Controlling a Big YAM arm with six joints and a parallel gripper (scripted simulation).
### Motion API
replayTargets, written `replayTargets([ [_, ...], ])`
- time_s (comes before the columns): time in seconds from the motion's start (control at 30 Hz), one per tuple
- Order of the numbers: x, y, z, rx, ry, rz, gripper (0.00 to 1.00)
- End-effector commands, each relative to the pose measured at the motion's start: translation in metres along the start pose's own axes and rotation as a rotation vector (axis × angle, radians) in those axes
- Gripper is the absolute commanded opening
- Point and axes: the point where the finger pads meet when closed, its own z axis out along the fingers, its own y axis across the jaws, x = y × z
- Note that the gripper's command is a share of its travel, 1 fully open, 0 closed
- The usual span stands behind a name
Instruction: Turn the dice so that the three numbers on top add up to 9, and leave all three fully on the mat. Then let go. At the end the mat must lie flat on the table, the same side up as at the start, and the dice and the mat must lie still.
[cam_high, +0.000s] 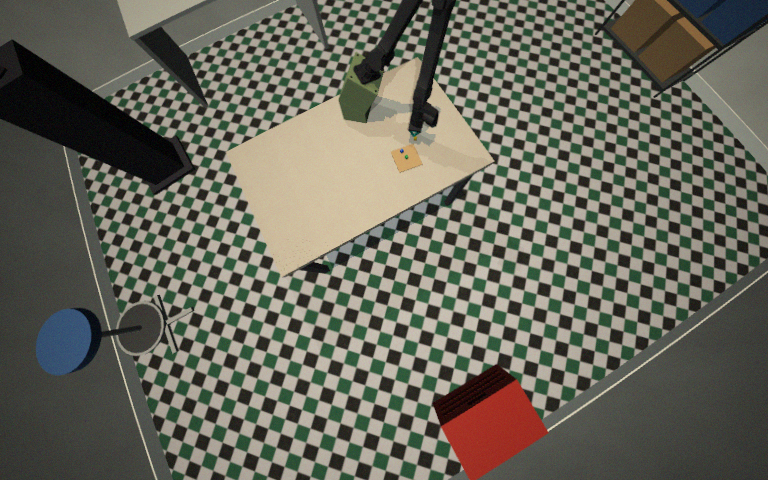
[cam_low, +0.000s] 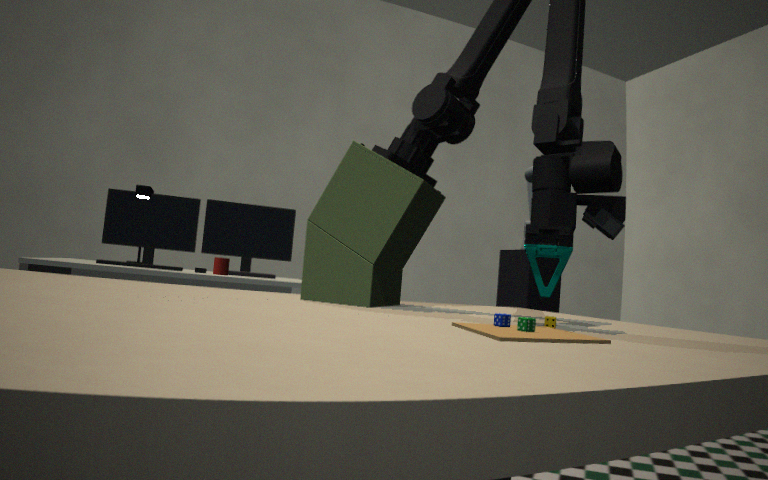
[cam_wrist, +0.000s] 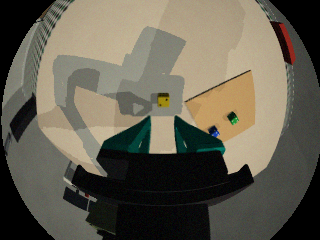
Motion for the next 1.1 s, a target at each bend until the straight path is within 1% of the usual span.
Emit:
replayTargets([
  [0.0,-0.007,-0.003,0.006,0.007,-0.016,0.010,0.30],
  [0.3,-0.006,-0.002,0.017,0.006,-0.014,0.011,0.30],
  [0.4,-0.007,-0.002,0.017,0.007,-0.018,0.008,0.30],
  [0.5,-0.006,-0.001,0.020,0.005,-0.014,0.008,0.30],
  [0.67,-0.004,-0.001,0.022,0.004,-0.010,0.012,0.30],
  [0.77,-0.008,-0.002,0.020,0.008,-0.020,0.009,0.30],
  [1.07,-0.007,-0.002,0.020,0.006,-0.017,0.010,0.30],
])
